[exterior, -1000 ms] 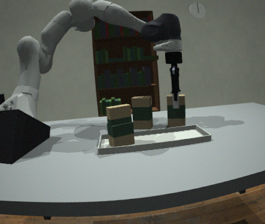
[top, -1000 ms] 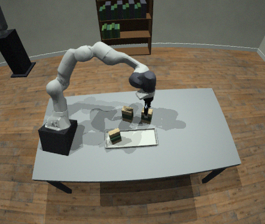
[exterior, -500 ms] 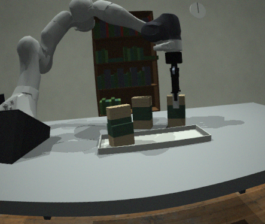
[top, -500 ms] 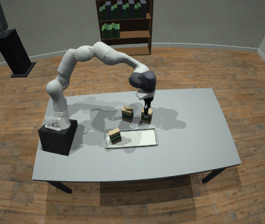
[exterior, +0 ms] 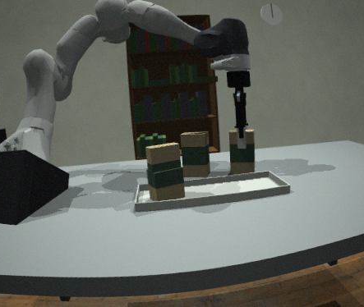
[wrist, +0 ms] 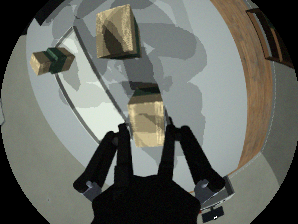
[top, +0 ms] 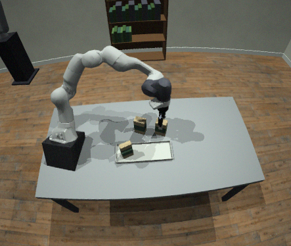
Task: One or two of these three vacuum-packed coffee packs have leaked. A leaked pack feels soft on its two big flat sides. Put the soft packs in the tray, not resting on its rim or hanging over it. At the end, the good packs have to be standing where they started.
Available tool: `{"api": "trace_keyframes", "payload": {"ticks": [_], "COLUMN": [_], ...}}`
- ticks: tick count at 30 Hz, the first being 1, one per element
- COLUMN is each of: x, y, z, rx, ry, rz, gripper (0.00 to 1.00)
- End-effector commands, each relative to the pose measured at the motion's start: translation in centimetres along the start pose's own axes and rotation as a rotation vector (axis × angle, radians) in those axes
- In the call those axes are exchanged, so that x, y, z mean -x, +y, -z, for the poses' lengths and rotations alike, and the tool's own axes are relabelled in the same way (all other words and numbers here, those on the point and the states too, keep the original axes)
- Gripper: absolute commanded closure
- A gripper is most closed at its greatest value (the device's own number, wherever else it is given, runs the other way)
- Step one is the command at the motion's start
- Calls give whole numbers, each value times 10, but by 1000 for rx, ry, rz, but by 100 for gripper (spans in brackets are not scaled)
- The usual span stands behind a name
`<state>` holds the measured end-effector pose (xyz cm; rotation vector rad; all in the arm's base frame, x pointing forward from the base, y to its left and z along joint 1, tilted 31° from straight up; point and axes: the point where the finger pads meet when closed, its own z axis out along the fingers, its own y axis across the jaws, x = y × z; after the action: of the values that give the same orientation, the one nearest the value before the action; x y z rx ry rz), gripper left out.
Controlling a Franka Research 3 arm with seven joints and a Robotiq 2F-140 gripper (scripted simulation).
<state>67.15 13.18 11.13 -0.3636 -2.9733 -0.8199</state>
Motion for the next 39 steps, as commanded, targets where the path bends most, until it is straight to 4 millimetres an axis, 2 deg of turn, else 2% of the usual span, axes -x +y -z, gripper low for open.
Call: {"api": "trace_keyframes", "payload": {"ticks": [1, 9, 10, 39], "x": [-1, -1, -1, -1], "y": [1, 1, 1, 1], "z": [-3, -3, -3, -3], "rx": [2, 2, 2, 2], "ry": [3, 3, 3, 3], "rz": [4, 4, 4, 4], "gripper": [75, 75, 45, 45]}}
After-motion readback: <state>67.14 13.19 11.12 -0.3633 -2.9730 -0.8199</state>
